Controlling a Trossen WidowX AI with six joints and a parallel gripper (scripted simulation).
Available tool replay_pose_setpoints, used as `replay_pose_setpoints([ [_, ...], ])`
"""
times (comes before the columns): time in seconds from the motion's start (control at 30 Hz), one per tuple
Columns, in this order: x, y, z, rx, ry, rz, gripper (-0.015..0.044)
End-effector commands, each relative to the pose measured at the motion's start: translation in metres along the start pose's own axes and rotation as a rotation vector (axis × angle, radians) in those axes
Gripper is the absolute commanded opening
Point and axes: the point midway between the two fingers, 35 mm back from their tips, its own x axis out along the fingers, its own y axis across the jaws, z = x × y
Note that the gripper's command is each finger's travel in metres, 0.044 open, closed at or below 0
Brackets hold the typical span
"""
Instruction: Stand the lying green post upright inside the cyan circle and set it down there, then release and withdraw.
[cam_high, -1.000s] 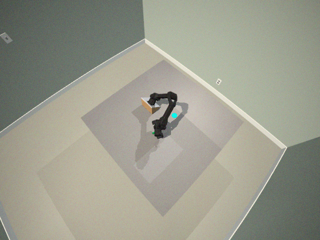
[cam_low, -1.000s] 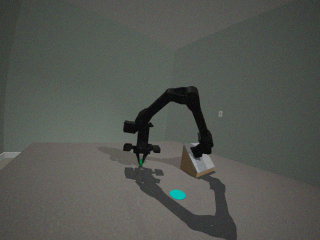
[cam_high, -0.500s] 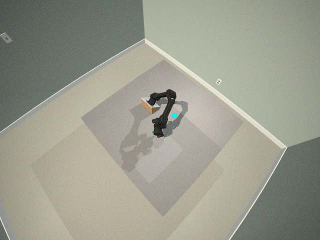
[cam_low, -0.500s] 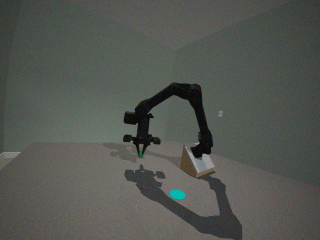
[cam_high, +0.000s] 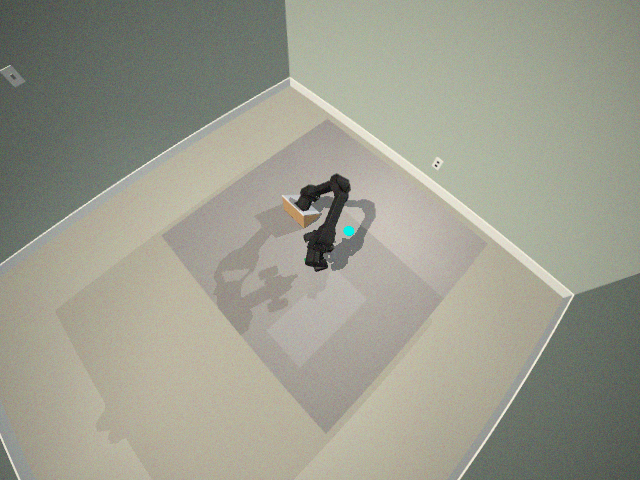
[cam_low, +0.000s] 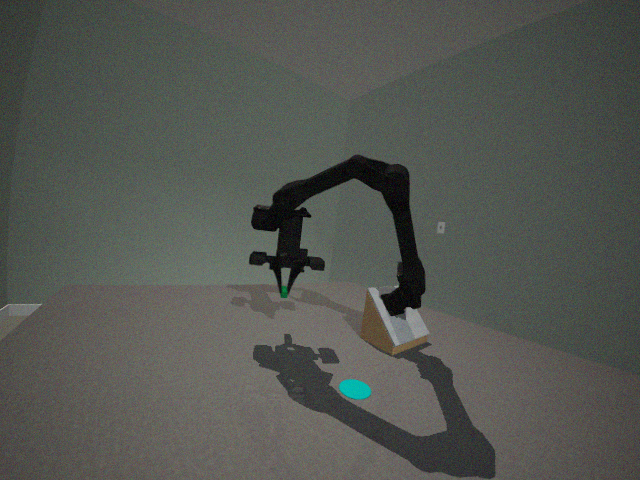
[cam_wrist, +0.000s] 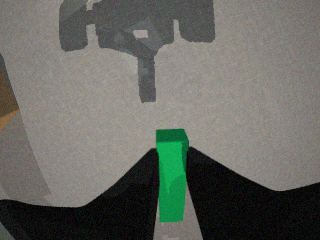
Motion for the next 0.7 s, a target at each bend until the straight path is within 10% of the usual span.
replay_pose_setpoints([
  [0.0,-0.016,0.0,-0.001,-0.009,0.007,-0.011,0.0023],
  [0.67,-0.027,0.008,0.049,0.261,0.015,-0.019,0.0023],
])
